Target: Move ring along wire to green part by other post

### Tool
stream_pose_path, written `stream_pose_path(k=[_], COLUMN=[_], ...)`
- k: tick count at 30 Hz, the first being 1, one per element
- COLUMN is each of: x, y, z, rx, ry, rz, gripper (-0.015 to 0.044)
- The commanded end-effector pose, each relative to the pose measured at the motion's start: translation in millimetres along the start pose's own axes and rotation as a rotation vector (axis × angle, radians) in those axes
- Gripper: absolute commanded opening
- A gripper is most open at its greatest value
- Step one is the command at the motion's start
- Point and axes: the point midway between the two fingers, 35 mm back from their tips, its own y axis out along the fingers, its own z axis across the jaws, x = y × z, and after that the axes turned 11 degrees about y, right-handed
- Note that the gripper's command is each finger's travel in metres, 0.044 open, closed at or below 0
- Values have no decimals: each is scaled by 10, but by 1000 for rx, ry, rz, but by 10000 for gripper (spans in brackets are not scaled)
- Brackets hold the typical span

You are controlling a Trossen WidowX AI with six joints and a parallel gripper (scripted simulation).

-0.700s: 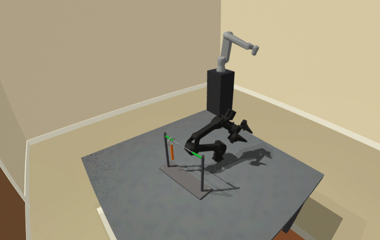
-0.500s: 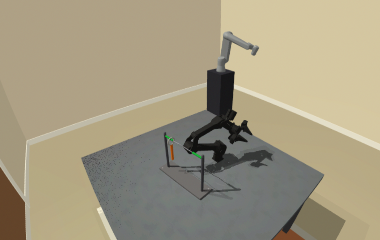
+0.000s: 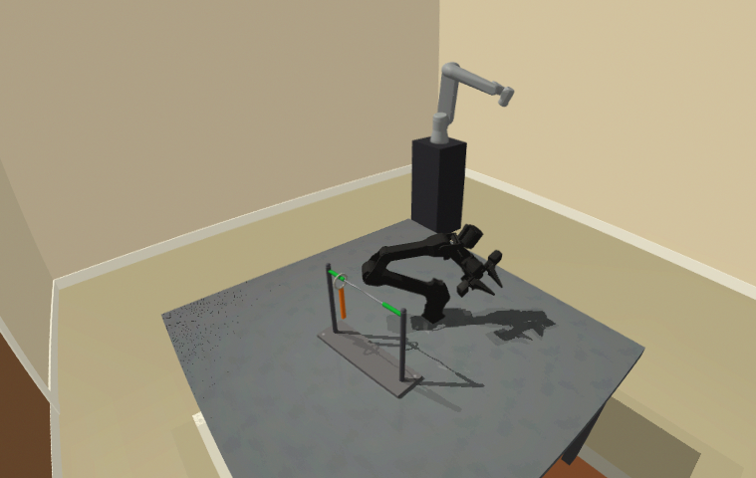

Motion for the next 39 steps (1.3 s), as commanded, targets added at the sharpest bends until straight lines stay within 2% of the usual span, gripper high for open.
stream_pose_path(k=[1,21,39], x=[-13,-307,-689], y=[117,534,639], z=[99,743,1511], rx=[58,266,334], ry=[91,608,1105], rz=[12,158,379], gripper=[160,160,160])
